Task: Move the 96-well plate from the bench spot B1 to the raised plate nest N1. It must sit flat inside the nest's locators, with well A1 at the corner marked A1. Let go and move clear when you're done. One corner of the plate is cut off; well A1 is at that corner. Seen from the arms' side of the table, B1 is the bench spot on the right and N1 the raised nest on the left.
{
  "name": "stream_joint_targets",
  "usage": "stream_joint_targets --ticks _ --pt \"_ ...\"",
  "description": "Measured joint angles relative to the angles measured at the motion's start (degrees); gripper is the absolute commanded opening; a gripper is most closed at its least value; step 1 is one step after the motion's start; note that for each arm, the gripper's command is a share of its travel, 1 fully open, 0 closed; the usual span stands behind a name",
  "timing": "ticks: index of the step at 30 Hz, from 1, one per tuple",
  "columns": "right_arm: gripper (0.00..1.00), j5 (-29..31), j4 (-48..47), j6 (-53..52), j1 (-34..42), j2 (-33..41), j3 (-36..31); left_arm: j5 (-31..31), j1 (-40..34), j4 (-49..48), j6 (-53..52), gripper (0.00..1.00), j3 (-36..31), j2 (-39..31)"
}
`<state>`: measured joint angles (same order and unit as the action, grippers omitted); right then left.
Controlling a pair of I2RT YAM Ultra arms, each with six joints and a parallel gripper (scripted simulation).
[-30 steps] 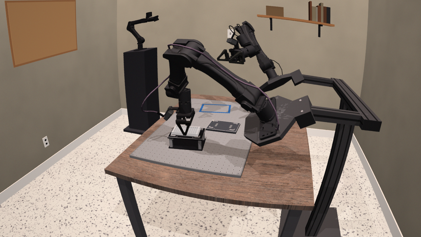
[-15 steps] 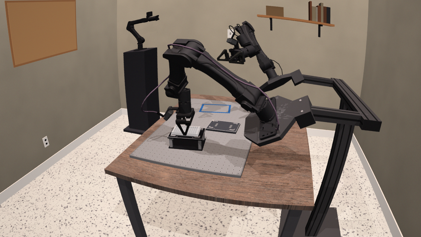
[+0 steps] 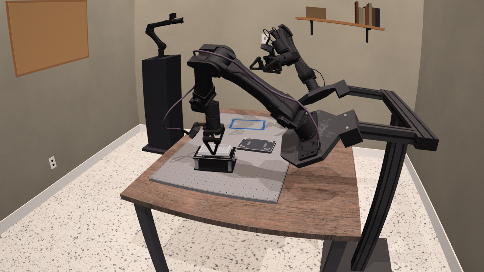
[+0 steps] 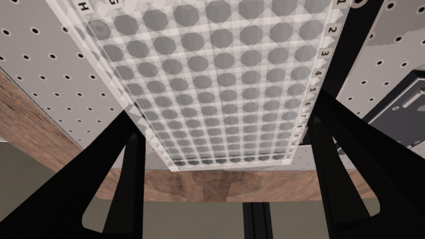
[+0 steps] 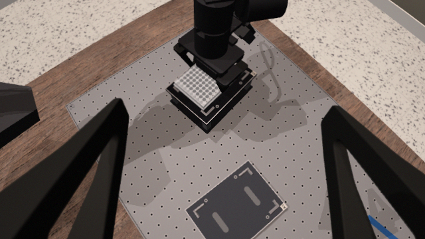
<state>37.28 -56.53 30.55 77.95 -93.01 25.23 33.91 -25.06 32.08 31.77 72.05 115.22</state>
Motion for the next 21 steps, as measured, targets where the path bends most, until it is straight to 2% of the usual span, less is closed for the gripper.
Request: stream_joint_targets --ticks 21 --pt "1.00 0.0 0.0 0.0 0.0 0.0 0.0 -0.2 -0.7 1.4 0.9 0.81 0.0 -0.3"
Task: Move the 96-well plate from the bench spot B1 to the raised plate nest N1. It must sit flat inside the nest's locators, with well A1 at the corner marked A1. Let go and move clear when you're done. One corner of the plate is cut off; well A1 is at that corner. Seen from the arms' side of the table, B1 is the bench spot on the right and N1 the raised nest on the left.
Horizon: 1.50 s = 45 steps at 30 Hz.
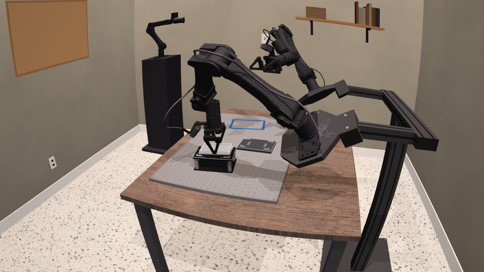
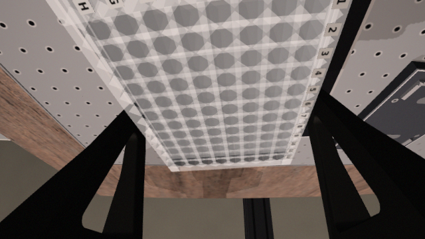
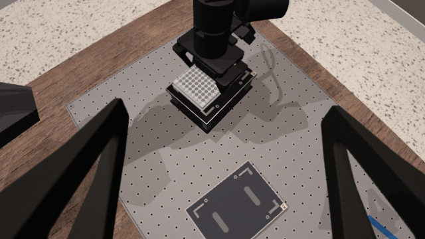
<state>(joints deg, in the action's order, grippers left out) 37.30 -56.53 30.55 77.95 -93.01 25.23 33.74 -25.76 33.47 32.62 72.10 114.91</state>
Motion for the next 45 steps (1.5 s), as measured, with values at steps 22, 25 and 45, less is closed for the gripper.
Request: stream_joint_targets --ticks 22,25,45 --pt "1.00 0.0 0.0 0.0 0.0 0.0 0.0 -0.4 0.3 -4.5 -1.6 0.81 -0.4 0.9" --pt "1.00 0.0 0.0 0.0 0.0 0.0 0.0 -0.4 0.4 -4.5 -1.7 0.81 -0.3 0.9" --pt "1.00 0.0 0.0 0.0 0.0 0.0 0.0 0.8 -0.2 -0.9 0.2 0.81 2.1 1.9"
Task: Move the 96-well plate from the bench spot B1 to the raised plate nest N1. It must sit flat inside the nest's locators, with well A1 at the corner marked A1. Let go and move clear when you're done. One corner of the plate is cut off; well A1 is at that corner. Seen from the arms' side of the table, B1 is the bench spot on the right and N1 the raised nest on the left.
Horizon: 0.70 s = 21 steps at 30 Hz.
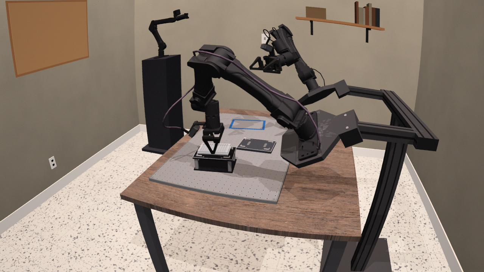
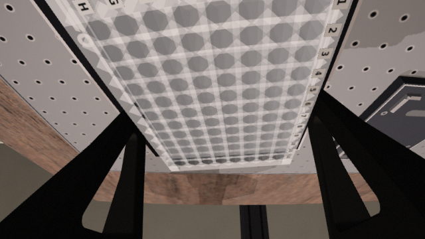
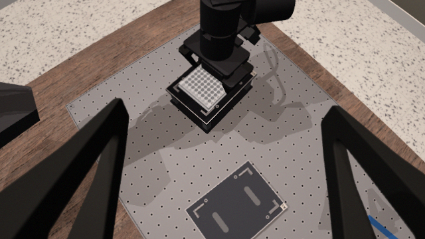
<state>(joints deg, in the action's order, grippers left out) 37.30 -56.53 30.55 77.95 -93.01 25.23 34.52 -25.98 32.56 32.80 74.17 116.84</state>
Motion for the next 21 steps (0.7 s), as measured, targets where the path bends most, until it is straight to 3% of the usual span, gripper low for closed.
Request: stream_joint_targets --ticks 21 --pt "1.00 0.0 0.0 0.0 0.0 0.0 0.0 0.4 -0.6 1.5 0.8 0.81 0.0 0.0"
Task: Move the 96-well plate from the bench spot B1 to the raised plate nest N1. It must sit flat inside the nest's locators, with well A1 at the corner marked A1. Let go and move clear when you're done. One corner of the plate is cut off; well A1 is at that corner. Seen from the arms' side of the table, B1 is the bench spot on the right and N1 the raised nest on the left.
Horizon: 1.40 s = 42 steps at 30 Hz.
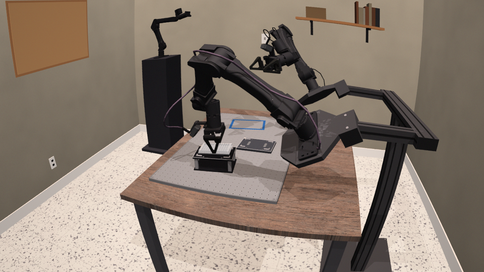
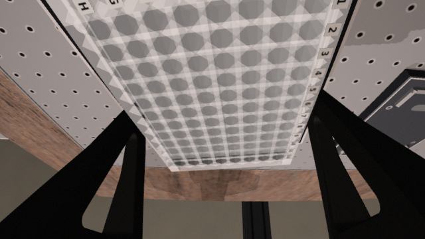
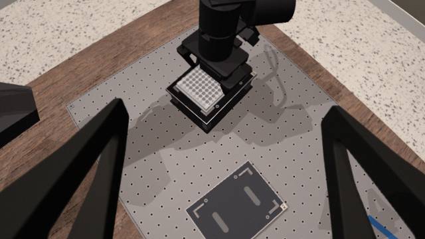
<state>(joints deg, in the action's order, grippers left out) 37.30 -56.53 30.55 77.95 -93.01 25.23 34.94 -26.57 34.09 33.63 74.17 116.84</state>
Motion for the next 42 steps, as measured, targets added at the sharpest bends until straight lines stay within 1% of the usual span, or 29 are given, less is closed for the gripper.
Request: stream_joint_targets --ticks 14,22,42 --pt "1.00 0.0 0.0 0.0 0.0 0.0 0.0 0.0 0.0 -0.4 -0.3 0.81 0.0 0.0" --pt "1.00 0.0 0.0 0.0 0.0 0.0 0.0 -0.2 0.0 -1.7 -1.0 0.81 -1.5 -2.8" --pt "1.00 0.0 0.0 0.0 0.0 0.0 0.0 -0.3 0.2 -2.2 -1.2 0.81 -1.9 -2.8"
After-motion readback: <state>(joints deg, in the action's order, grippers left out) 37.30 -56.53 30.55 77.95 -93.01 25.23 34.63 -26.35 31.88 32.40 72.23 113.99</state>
